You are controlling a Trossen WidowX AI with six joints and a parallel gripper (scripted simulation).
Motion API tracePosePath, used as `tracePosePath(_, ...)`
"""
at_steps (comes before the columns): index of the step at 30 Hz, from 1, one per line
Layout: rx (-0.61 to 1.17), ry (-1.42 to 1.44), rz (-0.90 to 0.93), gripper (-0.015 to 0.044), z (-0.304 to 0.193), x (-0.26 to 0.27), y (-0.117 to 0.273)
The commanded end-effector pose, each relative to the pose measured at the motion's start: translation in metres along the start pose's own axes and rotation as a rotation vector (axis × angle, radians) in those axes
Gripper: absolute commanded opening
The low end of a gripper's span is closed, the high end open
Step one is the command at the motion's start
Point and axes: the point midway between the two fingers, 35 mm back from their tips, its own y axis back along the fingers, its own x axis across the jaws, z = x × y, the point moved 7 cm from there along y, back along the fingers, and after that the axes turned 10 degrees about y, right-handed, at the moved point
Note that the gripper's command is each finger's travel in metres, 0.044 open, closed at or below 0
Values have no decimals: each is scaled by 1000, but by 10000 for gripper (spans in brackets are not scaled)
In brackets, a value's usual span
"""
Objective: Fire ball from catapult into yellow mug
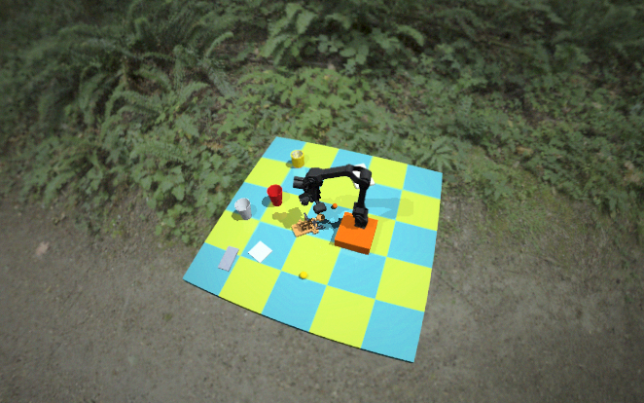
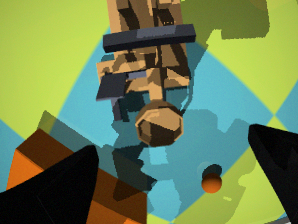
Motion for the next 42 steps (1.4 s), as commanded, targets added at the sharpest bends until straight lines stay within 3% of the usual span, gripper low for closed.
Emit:
tracePosePath(1, -4, 1, -4, 440, -4, 4, 41)
tracePosePath(6, -8, 9, -12, 440, 16, -4, 15)
tracePosePath(14, 2, 2, 2, 440, 98, -11, -13)
tracePosePath(21, 2, 1, 3, 440, 101, -11, -16)
tracePosePath(26, 2, 1, 3, 440, 100, -11, -61)
tracePosePath(42, 2, 1, 3, 440, 101, -11, -78)
